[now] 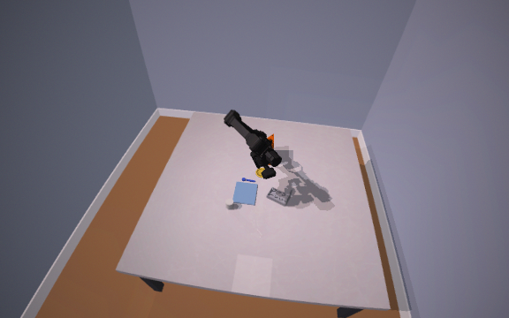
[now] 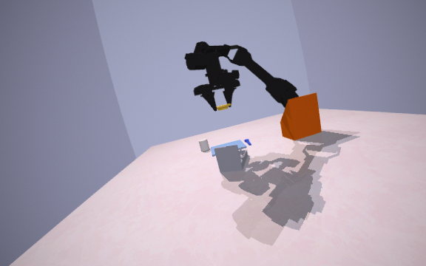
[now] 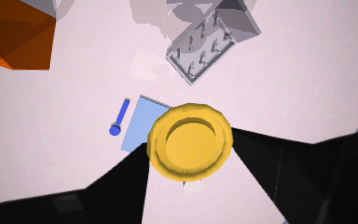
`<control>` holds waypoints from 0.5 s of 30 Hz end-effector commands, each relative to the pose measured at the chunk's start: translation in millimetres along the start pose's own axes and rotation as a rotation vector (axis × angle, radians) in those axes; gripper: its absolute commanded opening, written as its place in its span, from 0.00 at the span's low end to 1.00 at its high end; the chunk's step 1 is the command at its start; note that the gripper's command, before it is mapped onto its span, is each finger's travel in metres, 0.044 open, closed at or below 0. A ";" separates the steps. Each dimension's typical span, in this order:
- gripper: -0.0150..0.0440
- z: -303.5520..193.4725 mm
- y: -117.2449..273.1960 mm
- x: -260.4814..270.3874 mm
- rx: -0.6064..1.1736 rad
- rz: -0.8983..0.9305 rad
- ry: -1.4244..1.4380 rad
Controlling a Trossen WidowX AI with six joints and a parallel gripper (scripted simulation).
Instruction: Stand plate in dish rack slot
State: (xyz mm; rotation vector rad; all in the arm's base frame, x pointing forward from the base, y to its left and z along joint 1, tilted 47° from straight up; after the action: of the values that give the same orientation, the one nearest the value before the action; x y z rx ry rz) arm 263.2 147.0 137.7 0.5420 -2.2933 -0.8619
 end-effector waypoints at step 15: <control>0.25 22.2 -2.0 2.5 -0.001 0.003 0.612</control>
State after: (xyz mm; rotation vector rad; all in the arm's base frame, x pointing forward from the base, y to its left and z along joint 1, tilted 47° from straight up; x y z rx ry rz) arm 249.6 153.0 126.9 0.6723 -1.8243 -0.6286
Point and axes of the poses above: the point midway between the two fingers, 35 mm back from their tips, its own y axis back along the fingers, its own x axis across the jaws, z = x × y, the point moved 7 cm from there along y, back along the fingers, and after that the axes turned 8 degrees about y, right-handed, at the moved point
